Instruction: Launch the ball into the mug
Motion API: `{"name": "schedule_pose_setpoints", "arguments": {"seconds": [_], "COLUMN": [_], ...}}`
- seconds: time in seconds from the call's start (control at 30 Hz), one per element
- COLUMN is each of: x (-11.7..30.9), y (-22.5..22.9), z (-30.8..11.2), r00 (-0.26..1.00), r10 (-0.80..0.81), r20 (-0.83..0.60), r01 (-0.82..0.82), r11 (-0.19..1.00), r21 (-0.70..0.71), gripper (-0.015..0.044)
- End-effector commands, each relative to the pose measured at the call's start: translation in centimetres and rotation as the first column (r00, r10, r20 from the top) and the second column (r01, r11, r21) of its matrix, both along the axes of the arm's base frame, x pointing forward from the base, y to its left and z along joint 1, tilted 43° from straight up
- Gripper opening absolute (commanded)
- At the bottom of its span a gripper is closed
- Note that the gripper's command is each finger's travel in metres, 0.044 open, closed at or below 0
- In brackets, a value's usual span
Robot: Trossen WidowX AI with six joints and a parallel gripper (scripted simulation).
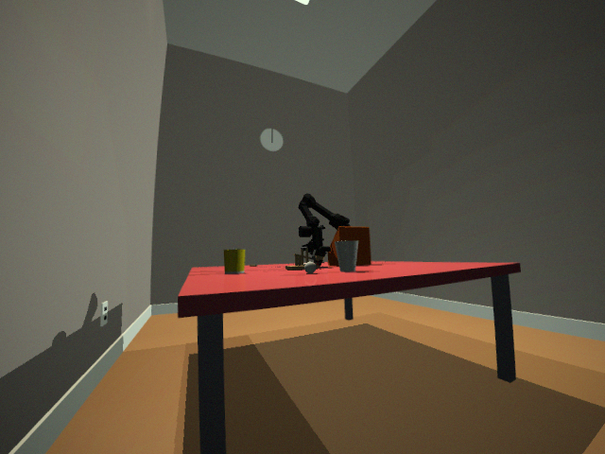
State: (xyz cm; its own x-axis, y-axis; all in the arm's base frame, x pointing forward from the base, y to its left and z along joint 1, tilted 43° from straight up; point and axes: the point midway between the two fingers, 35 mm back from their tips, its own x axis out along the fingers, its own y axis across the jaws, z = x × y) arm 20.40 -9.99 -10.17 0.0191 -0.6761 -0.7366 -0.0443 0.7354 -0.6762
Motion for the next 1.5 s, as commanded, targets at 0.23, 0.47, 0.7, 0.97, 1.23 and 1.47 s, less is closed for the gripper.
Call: {"name": "schedule_pose_setpoints", "arguments": {"seconds": [0.23, 0.47, 0.7, 0.97, 1.23, 1.47], "x": [0.8, 0.9, 0.3, -0.2, 0.7, 1.9], "y": [2.7, 5.3, 7.7, 9.1, 9.8, 10.7], "z": [1.9, 4.2, 6.9, 8.9, 8.1, 6.8], "r00": [1.0, 1.0, 1.0, 1.0, 0.999, 0.994], "r10": [0.007, 0.007, 0.007, 0.003, -0.023, -0.057], "r20": [0.0, -0.001, -0.005, -0.001, -0.041, -0.09], "r01": [-0.007, -0.007, -0.007, -0.003, 0.024, 0.058], "r11": [1.0, 1.0, 1.0, 1.0, 1.0, 0.998], "r21": [0.016, 0.022, 0.015, 0.006, 0.009, 0.007], "gripper": [0.0, 0.0, 0.0, 0.0, 0.0, 0.0]}}
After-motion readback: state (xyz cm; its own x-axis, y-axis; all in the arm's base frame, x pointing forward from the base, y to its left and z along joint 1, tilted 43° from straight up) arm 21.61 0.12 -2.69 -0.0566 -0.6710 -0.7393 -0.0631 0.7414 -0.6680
